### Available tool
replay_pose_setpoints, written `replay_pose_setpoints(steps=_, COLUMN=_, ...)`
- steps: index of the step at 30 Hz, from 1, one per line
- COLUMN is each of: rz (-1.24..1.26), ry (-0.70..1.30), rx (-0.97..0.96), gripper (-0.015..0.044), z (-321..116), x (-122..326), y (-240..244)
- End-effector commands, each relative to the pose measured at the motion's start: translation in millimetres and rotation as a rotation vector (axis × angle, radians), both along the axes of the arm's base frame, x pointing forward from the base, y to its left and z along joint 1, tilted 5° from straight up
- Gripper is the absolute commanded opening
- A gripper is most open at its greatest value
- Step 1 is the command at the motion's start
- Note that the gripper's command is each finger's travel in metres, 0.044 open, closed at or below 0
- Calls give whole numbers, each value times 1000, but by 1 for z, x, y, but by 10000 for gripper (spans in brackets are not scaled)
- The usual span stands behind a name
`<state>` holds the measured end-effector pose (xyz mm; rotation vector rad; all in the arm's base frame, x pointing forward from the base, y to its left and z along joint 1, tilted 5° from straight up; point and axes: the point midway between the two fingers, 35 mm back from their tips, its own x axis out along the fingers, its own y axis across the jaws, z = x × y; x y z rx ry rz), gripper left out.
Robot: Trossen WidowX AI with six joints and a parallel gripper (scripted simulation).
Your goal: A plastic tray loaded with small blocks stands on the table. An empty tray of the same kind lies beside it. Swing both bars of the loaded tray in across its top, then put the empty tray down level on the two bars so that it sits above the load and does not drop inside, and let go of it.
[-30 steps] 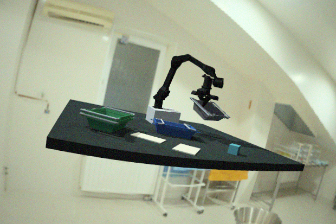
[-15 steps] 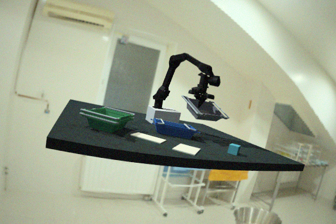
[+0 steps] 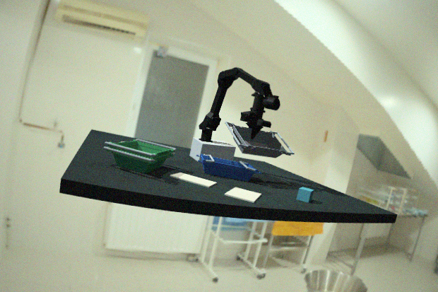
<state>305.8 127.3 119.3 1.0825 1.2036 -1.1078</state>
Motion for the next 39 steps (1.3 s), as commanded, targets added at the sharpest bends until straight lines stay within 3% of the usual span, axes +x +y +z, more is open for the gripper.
replay_pose_setpoints(steps=1, rz=-59, ry=-29, rx=2, gripper=0, z=7, x=7, y=-16)
replay_pose_setpoints(steps=25, rz=-367, ry=-54, rx=2, gripper=0, z=15, x=23, y=-108)
replay_pose_setpoints(steps=39, rz=-375, ry=-54, rx=2, gripper=0, z=15, x=23, y=-111)
